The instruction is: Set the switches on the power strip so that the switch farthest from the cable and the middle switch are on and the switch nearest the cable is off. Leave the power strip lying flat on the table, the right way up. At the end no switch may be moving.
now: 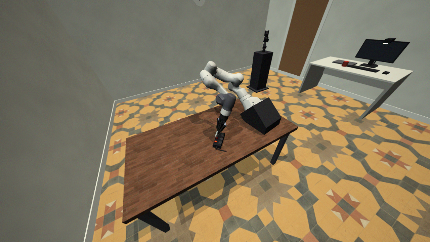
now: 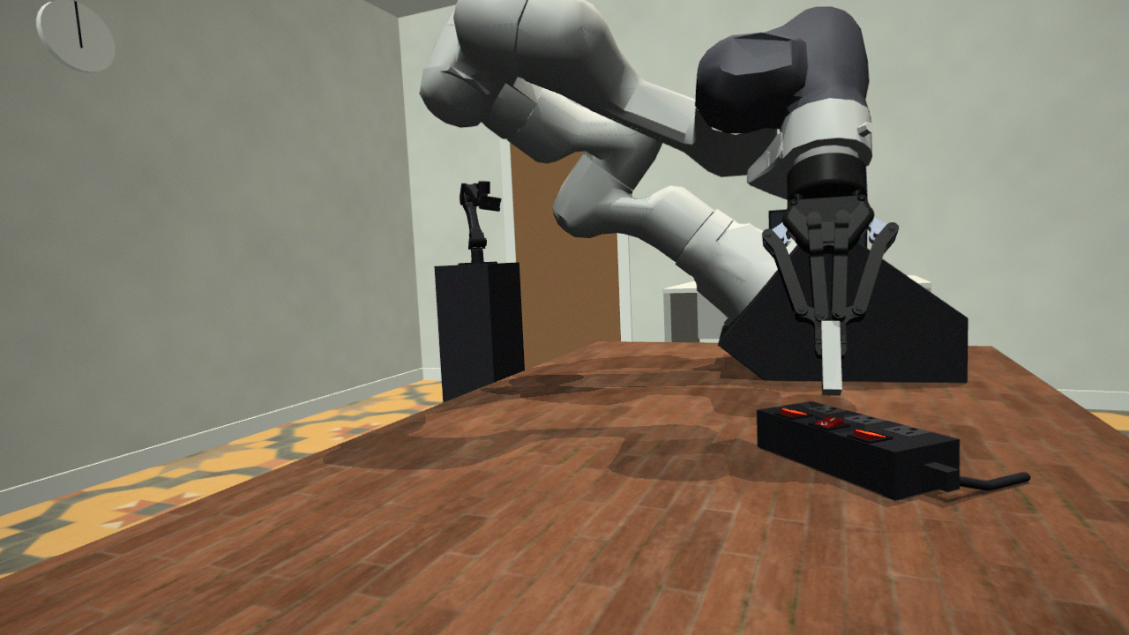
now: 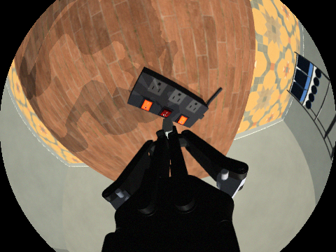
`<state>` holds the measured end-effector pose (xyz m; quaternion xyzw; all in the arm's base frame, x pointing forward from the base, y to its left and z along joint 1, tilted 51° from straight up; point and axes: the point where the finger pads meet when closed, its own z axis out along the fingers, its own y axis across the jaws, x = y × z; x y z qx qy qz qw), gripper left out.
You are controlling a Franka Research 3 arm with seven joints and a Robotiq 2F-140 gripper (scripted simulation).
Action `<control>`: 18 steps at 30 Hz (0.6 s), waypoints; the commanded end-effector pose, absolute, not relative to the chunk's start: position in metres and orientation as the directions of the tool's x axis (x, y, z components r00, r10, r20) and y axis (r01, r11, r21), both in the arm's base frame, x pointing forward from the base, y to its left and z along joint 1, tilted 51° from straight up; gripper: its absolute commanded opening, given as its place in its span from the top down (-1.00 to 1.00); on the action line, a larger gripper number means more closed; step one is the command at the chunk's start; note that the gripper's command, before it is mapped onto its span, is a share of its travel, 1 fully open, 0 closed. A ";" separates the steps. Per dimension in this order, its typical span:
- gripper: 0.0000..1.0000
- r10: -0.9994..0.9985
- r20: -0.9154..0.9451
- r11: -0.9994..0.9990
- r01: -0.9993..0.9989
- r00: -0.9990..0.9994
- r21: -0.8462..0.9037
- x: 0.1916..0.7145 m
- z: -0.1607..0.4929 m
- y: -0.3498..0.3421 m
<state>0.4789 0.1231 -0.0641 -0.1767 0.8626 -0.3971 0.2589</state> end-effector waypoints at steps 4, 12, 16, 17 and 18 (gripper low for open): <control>1.00 -0.587 -0.030 0.509 -0.340 -0.809 -0.791 0.483 -0.068 0.123; 1.00 -0.632 -0.001 0.470 -0.383 -0.775 -0.795 0.485 -0.074 0.117; 1.00 -0.642 0.006 0.462 -0.393 -0.767 -0.795 0.486 -0.075 0.116; 1.00 -0.651 0.015 0.454 -0.405 -0.759 -0.793 0.486 -0.075 0.115; 1.00 -0.655 0.017 0.451 -0.410 -0.755 -0.793 0.486 -0.076 0.115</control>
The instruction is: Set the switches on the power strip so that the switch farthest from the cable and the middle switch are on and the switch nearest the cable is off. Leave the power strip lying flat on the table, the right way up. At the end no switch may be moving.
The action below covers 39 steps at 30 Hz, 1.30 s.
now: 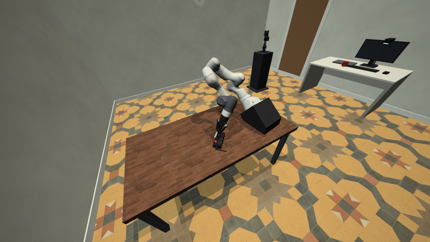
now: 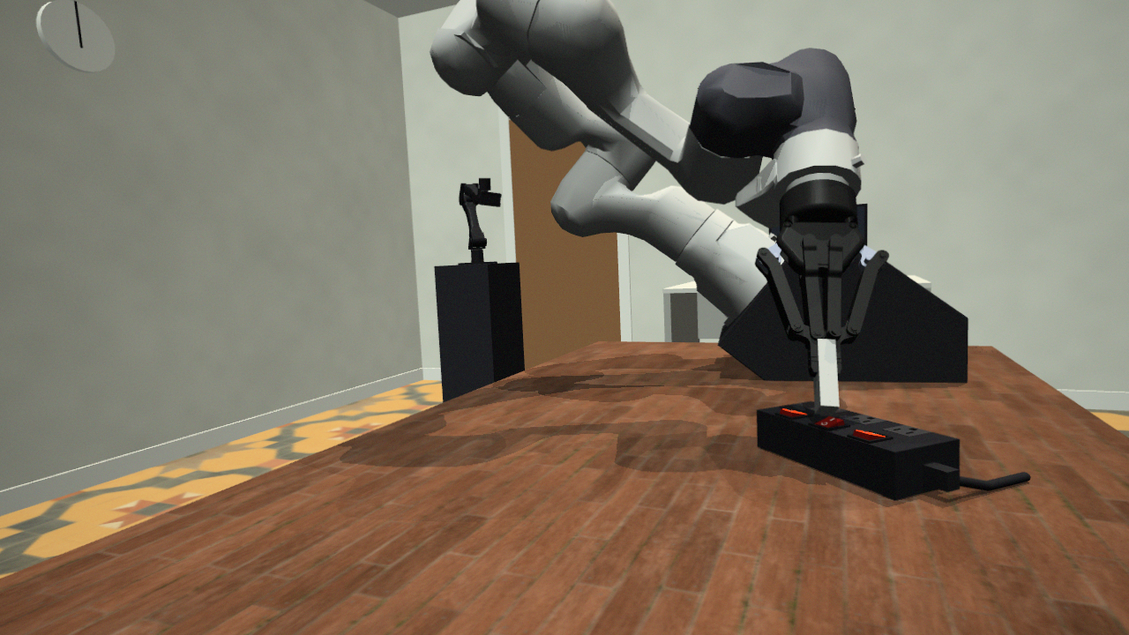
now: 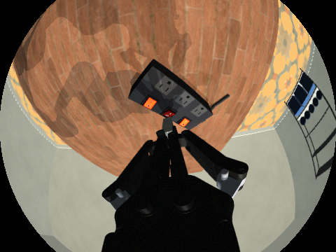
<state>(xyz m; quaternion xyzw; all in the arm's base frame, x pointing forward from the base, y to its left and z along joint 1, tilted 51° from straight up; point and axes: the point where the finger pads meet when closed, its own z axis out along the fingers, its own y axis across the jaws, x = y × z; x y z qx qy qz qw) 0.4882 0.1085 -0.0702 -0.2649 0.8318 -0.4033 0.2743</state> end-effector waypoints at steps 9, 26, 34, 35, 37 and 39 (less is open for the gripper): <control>1.00 -0.685 0.045 0.423 -0.448 -0.727 -0.787 0.487 -0.077 0.113; 1.00 -0.723 0.091 0.390 -0.512 -0.685 -0.765 0.487 -0.078 0.113; 1.00 -0.734 0.122 0.373 -0.547 -0.668 -0.750 0.487 -0.078 0.113; 1.00 -0.735 0.126 0.370 -0.550 -0.666 -0.748 0.487 -0.078 0.113; 1.00 -0.738 0.135 0.364 -0.559 -0.661 -0.745 0.487 -0.078 0.113; 1.00 -0.741 0.144 0.358 -0.568 -0.656 -0.741 0.487 -0.078 0.113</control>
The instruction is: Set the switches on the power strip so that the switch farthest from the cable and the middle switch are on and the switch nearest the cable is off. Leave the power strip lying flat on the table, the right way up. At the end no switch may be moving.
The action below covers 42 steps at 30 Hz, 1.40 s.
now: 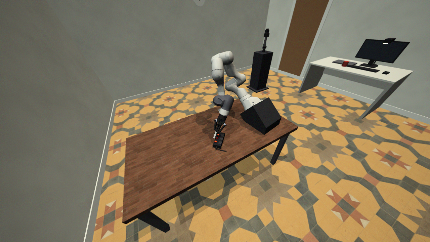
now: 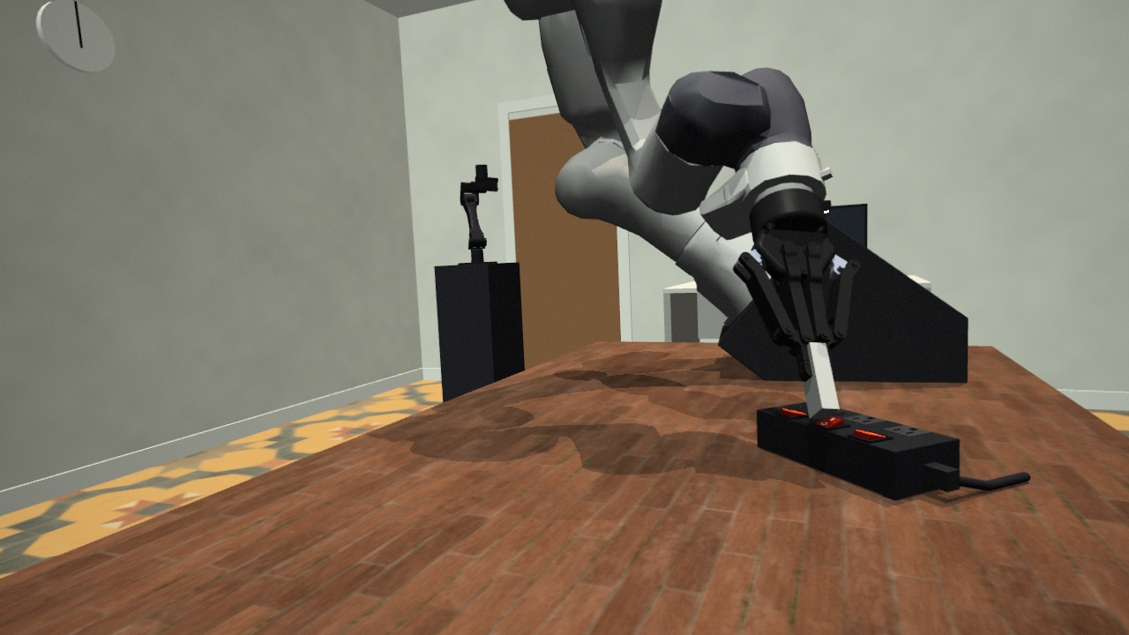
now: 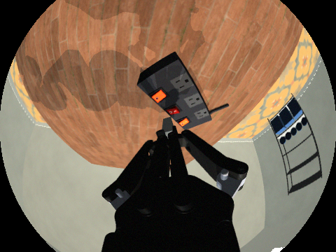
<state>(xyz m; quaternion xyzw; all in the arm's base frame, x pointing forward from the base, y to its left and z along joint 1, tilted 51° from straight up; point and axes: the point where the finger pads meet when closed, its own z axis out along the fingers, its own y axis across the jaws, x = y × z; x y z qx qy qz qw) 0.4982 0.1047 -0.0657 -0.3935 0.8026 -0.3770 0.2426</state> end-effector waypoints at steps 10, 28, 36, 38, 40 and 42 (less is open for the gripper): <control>1.00 -0.750 0.191 0.329 -0.607 -0.633 -0.723 0.487 -0.078 0.113; 1.00 -0.733 0.328 0.280 -0.704 -0.596 -0.653 0.487 -0.078 0.113; 1.00 -0.707 0.416 0.235 -0.745 -0.571 -0.624 0.487 -0.078 0.113; 1.00 -0.697 0.435 0.230 -0.752 -0.570 -0.618 0.487 -0.078 0.113; 1.00 -0.683 0.452 0.231 -0.757 -0.574 -0.612 0.487 -0.078 0.113; 1.00 -0.667 0.464 0.241 -0.758 -0.583 -0.606 0.487 -0.078 0.113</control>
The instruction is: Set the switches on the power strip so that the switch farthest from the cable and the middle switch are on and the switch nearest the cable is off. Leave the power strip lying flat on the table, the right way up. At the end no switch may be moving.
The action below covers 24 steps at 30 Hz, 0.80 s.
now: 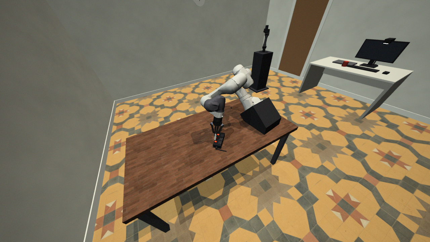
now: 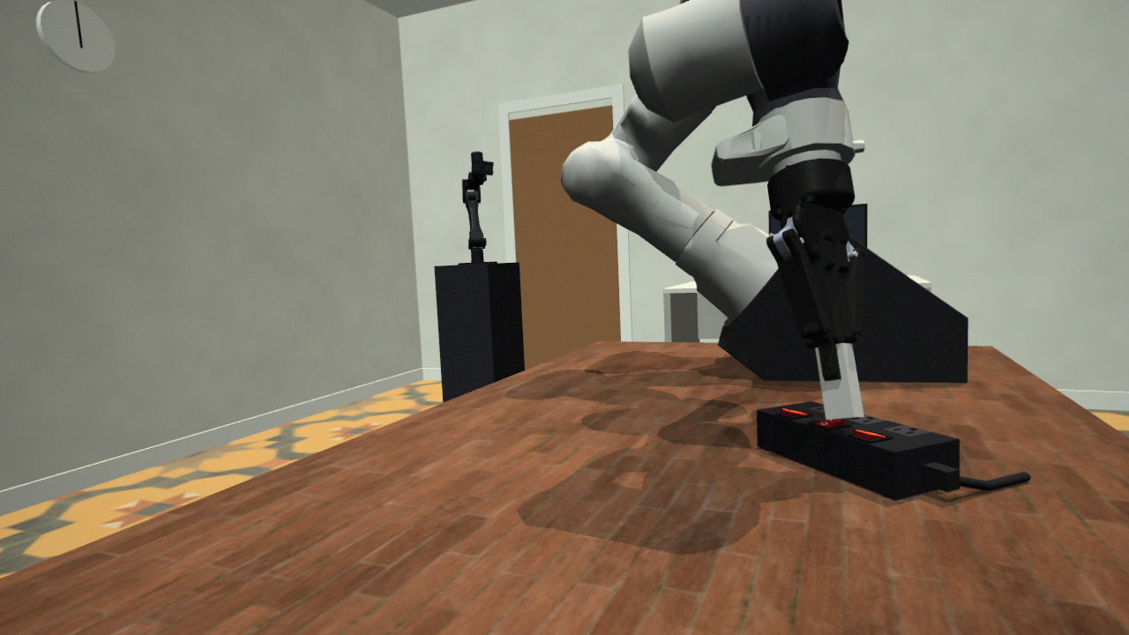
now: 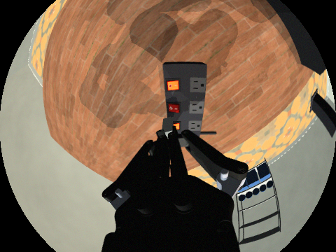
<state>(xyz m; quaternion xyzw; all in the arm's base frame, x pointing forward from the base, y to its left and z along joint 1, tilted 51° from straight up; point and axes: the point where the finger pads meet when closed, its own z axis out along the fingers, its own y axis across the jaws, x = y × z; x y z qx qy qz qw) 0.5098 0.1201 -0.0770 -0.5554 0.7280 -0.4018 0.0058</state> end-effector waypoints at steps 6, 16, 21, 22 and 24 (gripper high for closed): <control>1.00 -0.607 0.479 0.297 -0.740 -0.634 -0.603 0.483 -0.077 0.112; 1.00 -0.578 0.479 0.322 -0.724 -0.661 -0.610 0.459 -0.075 0.103; 1.00 -0.578 0.479 0.322 -0.724 -0.661 -0.610 0.459 -0.074 0.103; 1.00 -0.578 0.479 0.322 -0.724 -0.661 -0.610 0.459 -0.074 0.103; 1.00 -0.578 0.479 0.322 -0.724 -0.661 -0.610 0.459 -0.074 0.103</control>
